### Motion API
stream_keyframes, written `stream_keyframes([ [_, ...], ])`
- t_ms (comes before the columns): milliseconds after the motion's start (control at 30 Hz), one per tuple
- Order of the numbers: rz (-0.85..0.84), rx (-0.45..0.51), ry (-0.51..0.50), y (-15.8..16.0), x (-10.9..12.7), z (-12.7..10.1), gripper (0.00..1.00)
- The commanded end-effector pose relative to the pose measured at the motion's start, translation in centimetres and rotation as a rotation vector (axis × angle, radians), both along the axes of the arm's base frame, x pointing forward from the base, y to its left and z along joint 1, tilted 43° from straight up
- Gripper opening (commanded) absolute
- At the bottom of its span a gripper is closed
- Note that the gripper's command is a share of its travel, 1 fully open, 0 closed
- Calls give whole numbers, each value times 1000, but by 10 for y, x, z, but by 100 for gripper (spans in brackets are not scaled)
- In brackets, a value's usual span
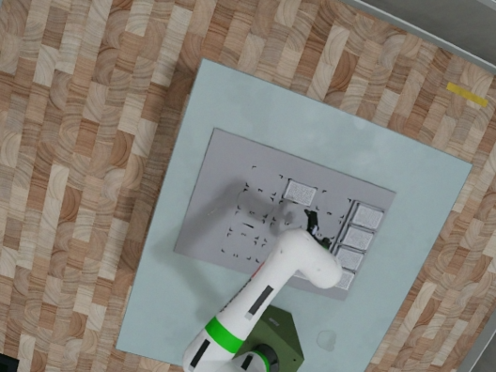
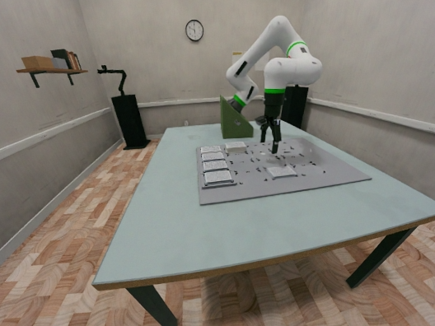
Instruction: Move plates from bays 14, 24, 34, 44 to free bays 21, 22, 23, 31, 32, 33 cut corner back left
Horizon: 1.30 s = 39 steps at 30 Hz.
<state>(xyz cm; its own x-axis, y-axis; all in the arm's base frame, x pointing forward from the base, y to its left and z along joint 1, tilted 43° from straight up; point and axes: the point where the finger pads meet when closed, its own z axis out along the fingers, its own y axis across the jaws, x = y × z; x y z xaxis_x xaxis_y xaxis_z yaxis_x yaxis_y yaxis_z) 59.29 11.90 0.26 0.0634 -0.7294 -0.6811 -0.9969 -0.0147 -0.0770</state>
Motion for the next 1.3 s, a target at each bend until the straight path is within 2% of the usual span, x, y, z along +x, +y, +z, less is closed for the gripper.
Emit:
stream_keyframes([
  [0, -1, -1, -2, -1, 1, 1, 100],
  [1067, -1, -1, -2, -1, 1, 1, 100],
  [1267, -1, -1, -2, -19, 2, -16, 100],
])
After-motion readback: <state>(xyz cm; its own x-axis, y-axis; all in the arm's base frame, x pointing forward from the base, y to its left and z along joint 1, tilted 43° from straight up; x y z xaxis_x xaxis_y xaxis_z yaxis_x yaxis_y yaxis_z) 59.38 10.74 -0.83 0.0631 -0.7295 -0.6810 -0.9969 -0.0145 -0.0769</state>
